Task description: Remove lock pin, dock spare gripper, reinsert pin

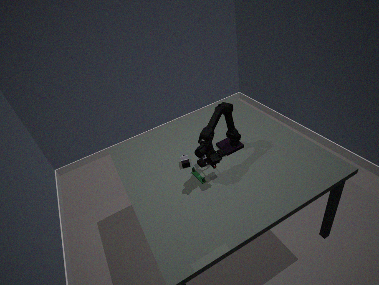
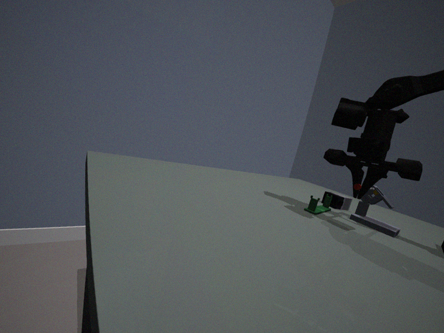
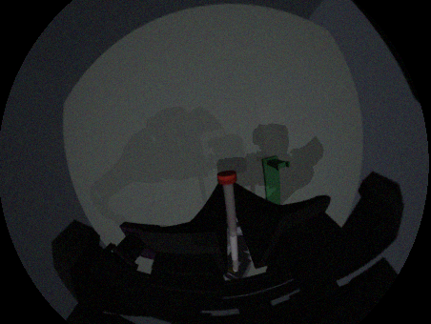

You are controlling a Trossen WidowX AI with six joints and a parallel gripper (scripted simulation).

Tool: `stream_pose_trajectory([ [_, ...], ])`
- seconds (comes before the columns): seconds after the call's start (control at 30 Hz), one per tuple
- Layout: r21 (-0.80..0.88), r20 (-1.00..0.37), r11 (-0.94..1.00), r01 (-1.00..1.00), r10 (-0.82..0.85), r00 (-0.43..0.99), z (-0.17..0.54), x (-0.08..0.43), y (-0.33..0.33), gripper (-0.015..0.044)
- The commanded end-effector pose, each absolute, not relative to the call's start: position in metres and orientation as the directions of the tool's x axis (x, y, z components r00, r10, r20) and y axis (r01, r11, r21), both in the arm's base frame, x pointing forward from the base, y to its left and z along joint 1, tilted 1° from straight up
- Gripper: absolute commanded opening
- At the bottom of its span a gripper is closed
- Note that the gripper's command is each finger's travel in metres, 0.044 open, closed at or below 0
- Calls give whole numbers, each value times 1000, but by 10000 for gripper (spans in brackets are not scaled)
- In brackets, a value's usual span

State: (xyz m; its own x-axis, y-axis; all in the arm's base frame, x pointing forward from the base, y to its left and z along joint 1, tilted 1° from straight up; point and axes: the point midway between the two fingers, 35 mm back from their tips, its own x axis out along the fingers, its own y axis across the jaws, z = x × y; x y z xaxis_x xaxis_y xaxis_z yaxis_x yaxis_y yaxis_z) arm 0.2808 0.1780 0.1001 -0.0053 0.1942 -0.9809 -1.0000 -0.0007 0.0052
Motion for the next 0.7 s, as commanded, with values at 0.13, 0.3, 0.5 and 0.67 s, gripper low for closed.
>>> stream_pose_trajectory([
  [0.13, 7, -981, -1, -1000, 193, -7, 114, 280, 178, 0],
  [0.3, 12, -982, -1, -1000, 191, -12, 108, 280, 177, 0],
  [0.5, 10, -982, -12, -1000, 190, -12, 111, 290, 182, 0],
  [0.67, 8, -982, -27, -1000, 190, -13, 115, 303, 189, 0],
])
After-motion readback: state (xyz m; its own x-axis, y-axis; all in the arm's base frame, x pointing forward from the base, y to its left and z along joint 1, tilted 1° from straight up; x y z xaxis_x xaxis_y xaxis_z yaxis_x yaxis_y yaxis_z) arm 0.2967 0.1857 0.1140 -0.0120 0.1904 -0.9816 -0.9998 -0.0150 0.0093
